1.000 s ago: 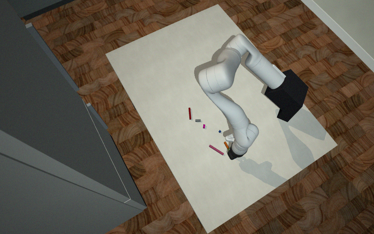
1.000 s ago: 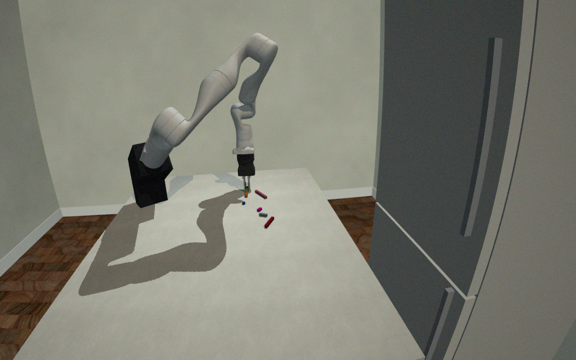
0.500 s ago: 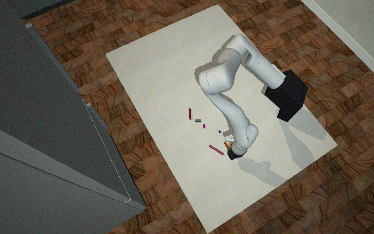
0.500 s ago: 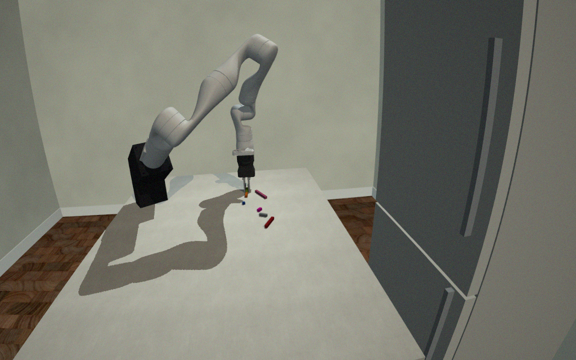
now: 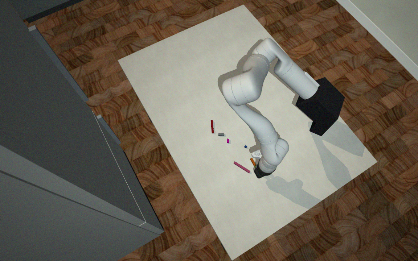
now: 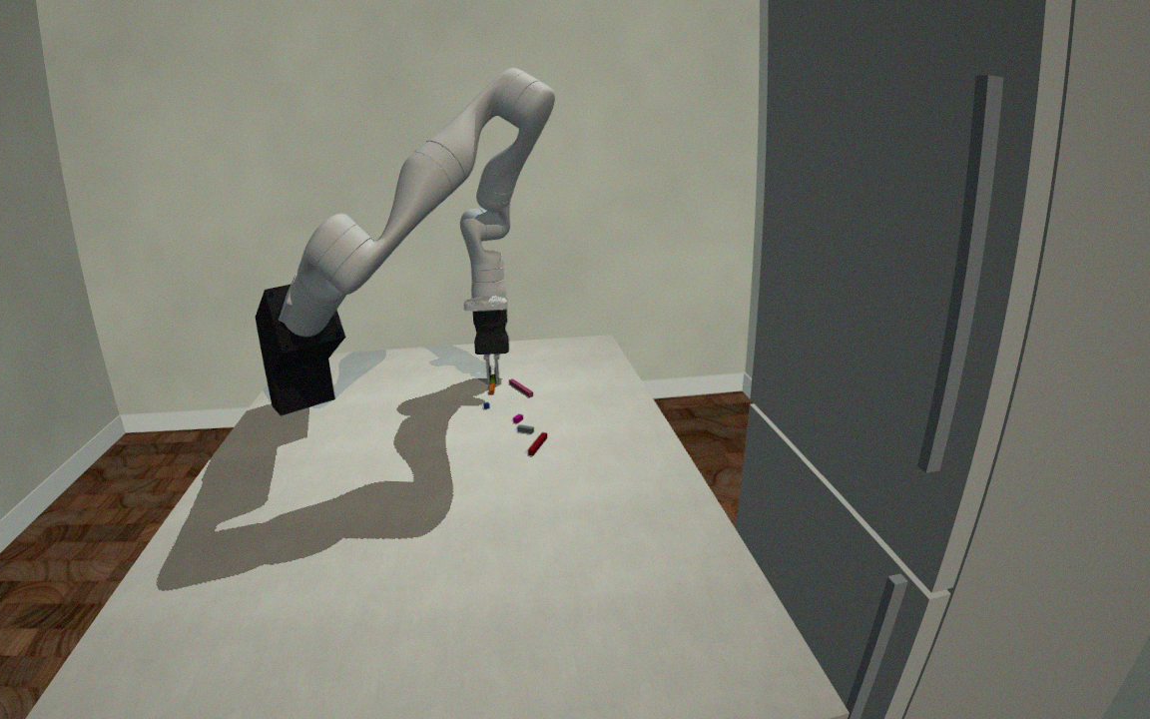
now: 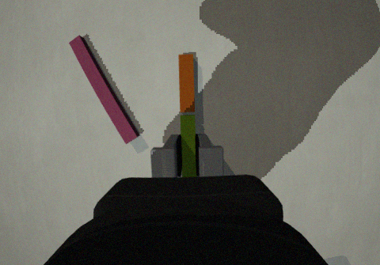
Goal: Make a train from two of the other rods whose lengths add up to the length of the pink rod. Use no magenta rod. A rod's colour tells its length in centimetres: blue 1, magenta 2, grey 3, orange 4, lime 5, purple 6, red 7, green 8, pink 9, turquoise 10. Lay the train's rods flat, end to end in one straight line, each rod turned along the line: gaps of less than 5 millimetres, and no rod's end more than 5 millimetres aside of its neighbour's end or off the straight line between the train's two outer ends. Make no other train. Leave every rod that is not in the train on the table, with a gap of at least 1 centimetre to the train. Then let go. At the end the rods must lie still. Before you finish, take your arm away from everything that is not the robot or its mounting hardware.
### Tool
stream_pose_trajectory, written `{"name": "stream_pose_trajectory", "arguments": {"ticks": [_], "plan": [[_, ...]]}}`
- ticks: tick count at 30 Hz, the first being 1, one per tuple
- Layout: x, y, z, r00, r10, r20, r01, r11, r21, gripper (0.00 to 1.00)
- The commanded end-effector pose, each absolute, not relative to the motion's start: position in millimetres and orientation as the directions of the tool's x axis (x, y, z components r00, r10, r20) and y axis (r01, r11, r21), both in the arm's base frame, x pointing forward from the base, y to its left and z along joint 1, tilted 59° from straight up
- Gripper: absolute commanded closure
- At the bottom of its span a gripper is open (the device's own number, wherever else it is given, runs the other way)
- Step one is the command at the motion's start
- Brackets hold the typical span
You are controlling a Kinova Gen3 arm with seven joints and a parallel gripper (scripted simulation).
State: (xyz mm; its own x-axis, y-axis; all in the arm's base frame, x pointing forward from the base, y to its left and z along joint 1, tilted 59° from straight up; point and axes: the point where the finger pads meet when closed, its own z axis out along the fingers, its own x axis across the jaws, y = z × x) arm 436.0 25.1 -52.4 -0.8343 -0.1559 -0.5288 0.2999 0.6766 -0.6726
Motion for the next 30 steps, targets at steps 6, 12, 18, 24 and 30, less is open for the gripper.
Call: {"name": "stream_pose_trajectory", "arguments": {"ticks": [6,12,18,24,30], "plan": [[436.1,26.1,-52.3,-0.834,-0.157,-0.529,0.299,0.678,-0.672,0.76],[436.1,26.1,-52.3,-0.834,-0.157,-0.529,0.299,0.678,-0.672,0.76],[436.1,26.1,-52.3,-0.834,-0.157,-0.529,0.299,0.678,-0.672,0.70],[436.1,26.1,-52.3,-0.834,-0.157,-0.529,0.299,0.678,-0.672,0.58],[436.1,26.1,-52.3,-0.834,-0.157,-0.529,0.299,0.678,-0.672,0.46]]}}
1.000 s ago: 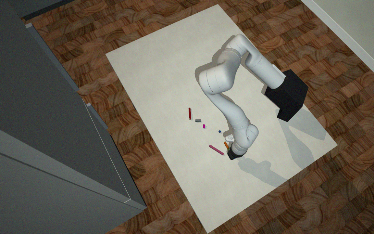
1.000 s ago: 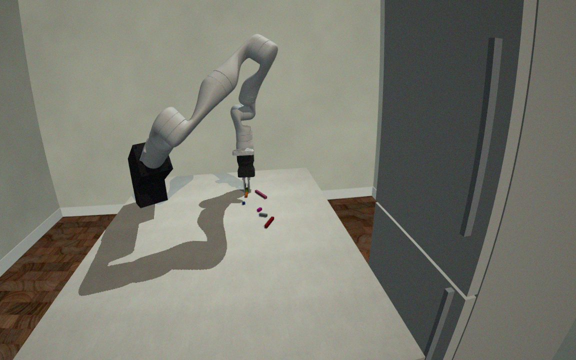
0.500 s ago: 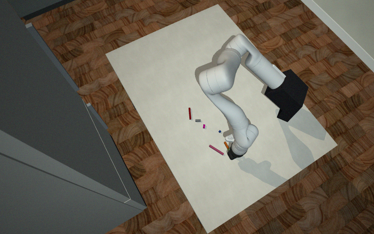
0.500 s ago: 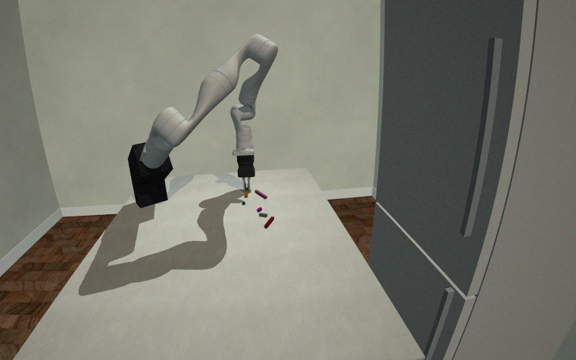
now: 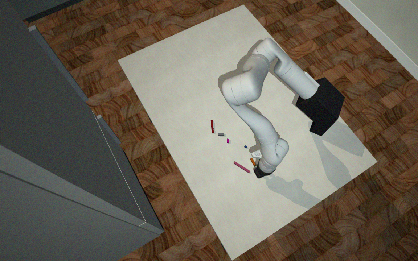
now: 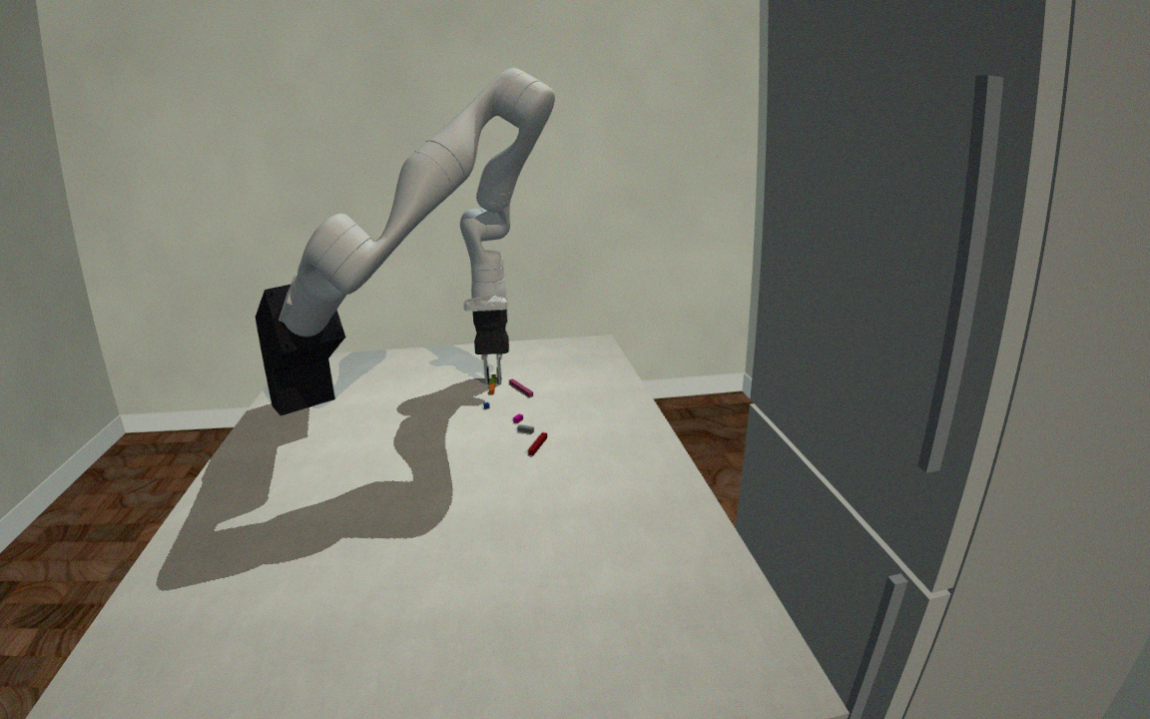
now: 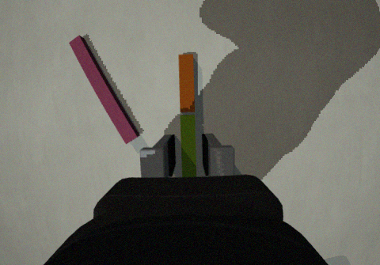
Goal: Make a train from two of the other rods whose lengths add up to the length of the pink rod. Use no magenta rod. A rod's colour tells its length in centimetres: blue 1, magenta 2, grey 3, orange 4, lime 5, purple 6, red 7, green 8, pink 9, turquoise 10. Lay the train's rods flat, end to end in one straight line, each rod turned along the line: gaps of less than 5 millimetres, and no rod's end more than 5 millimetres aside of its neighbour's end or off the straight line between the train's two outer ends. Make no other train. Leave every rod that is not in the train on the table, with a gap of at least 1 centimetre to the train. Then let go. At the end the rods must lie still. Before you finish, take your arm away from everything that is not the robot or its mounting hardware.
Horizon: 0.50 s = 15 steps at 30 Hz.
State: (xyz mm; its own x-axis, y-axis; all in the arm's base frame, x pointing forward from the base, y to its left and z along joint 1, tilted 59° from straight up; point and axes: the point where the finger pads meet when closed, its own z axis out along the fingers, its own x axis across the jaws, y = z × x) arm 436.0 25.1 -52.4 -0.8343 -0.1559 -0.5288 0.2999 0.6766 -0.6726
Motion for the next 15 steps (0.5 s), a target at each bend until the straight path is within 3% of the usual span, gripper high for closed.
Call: {"name": "stream_pose_trajectory", "arguments": {"ticks": [1,15], "plan": [[436.1,26.1,-52.3,-0.834,-0.157,-0.529,0.299,0.678,-0.672,0.46],[434.7,28.3,-50.7,-0.834,-0.157,-0.529,0.299,0.678,-0.672,0.46]]}}
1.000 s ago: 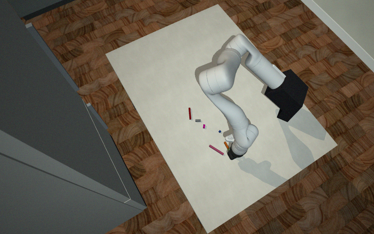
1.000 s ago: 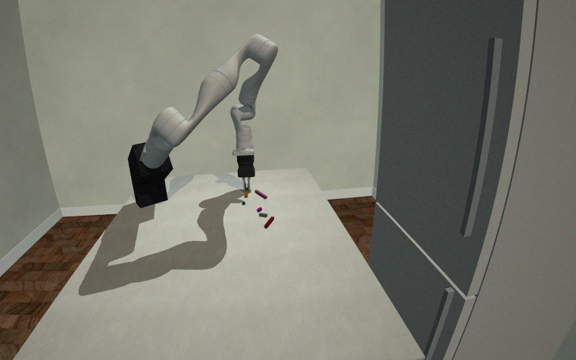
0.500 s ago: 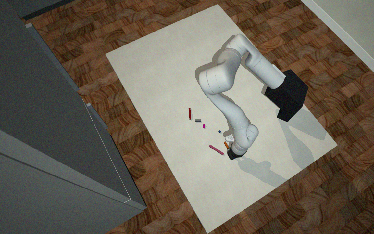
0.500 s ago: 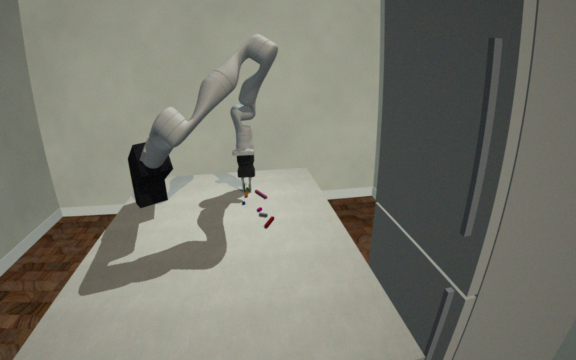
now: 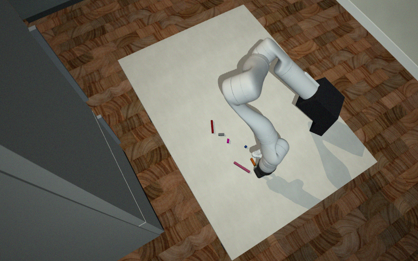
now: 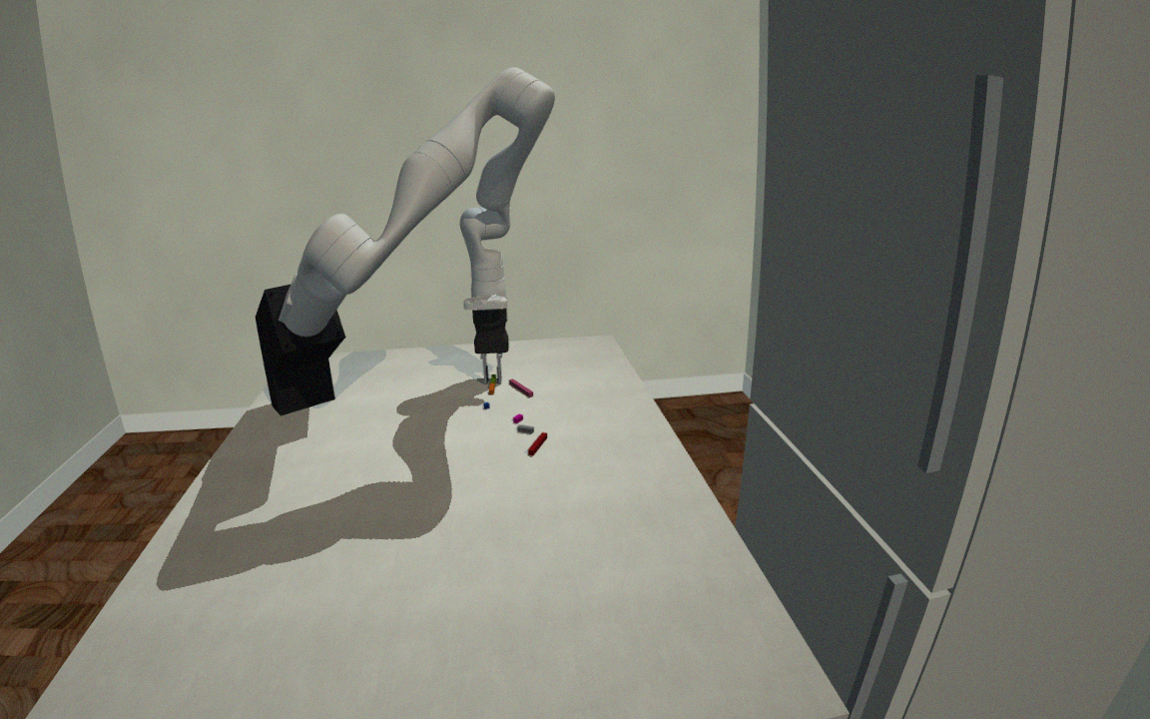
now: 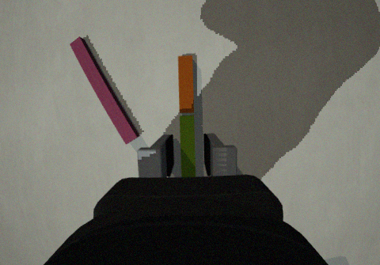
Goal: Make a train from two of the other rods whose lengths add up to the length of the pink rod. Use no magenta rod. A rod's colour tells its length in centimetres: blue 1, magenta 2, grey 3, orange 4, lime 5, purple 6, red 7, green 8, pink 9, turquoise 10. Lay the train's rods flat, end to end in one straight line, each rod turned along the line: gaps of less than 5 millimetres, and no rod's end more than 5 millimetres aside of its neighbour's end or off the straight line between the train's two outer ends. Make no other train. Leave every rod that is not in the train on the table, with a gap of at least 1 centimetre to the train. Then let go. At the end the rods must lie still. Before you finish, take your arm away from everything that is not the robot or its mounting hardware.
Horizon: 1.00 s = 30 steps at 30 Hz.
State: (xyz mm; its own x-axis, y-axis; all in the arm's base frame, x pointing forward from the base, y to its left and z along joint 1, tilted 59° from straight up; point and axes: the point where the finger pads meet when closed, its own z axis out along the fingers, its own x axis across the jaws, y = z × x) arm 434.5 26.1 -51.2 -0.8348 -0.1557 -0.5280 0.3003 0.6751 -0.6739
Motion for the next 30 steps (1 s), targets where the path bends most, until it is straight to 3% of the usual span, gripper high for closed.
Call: {"name": "stream_pose_trajectory", "arguments": {"ticks": [1,27,28,30], "plan": [[434,30,-50,-0.834,-0.157,-0.529,0.299,0.678,-0.672,0.46],[394,91,-6,-0.834,-0.157,-0.529,0.299,0.678,-0.672,0.46],[394,91,-6,-0.834,-0.157,-0.529,0.299,0.678,-0.672,0.00],[394,91,-6,-0.834,-0.157,-0.529,0.299,0.678,-0.672,0.00]]}}
